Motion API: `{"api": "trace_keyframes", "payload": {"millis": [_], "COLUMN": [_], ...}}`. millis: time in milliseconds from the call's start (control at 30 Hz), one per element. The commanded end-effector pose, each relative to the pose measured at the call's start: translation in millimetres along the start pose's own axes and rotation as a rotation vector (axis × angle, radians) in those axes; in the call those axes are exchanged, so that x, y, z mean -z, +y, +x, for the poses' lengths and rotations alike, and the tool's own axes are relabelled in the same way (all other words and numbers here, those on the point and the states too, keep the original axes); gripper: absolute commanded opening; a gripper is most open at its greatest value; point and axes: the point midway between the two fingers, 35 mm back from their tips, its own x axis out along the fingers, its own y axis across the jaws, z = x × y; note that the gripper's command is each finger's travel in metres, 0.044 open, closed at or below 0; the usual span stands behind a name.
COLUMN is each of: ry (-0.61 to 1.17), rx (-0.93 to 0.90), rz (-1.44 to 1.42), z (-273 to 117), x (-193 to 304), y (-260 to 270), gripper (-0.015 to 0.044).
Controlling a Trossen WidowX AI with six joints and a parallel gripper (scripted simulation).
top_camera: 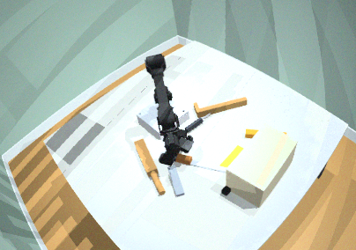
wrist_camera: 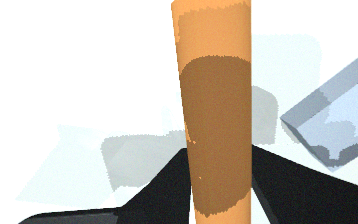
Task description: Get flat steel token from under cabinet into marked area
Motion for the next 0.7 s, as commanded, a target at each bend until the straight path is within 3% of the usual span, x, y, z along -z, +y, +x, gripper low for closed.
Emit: {"api": "trace_keyframes", "payload": {"millis": [0,467,667], "ry": [-0.002,0.0,0.002], "rx": [0.006,0.006,0.003], "rz": [0.008,0.006,0.008], "z": [-1.4,-1.3,-0.6], "x": [0.0,16.4,14.0], "y": [-4.8,-2.1,-2.5], "gripper": [0.0,0.0,0.0158]}}
